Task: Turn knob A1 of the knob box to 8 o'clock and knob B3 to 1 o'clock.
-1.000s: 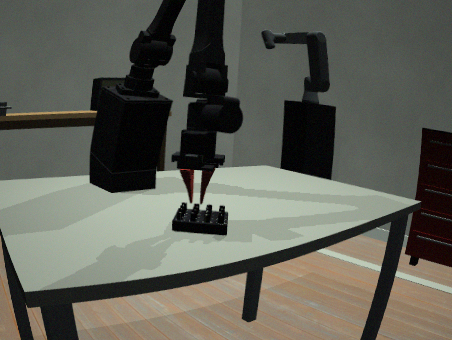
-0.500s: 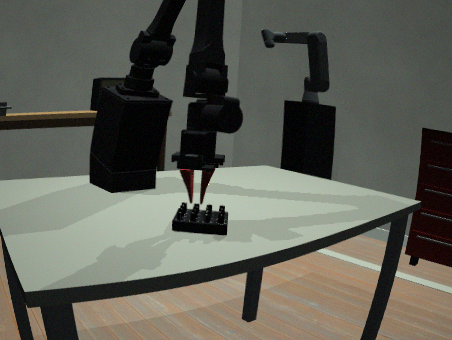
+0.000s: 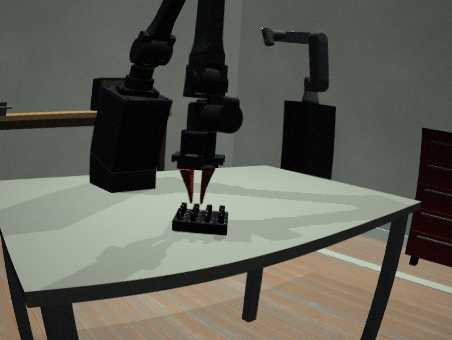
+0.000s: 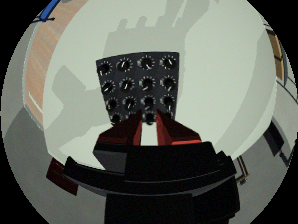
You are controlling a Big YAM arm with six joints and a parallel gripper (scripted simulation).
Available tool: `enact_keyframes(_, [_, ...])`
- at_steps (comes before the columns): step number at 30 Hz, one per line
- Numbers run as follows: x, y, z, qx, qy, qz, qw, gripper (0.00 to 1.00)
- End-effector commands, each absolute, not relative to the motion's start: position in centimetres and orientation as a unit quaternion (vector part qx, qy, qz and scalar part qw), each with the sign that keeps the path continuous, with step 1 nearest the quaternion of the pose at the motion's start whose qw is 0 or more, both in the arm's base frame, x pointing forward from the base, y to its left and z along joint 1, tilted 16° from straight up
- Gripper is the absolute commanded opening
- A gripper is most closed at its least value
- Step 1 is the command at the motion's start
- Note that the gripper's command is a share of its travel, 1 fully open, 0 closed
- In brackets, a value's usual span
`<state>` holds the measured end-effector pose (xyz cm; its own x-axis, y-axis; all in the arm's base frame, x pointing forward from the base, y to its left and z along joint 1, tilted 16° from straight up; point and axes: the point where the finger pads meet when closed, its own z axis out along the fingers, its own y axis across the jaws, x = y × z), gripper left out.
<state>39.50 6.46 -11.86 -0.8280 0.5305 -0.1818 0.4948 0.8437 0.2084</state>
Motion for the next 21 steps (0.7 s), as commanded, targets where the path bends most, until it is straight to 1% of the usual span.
enact_keyframes(1, [40.3, 6.2, -11.4, 0.272, 0.951, 0.077, 0.123, 0.19])
enact_keyframes(21, [40.8, 6.5, -12.8, 0.271, 0.951, 0.079, 0.126, 0.19])
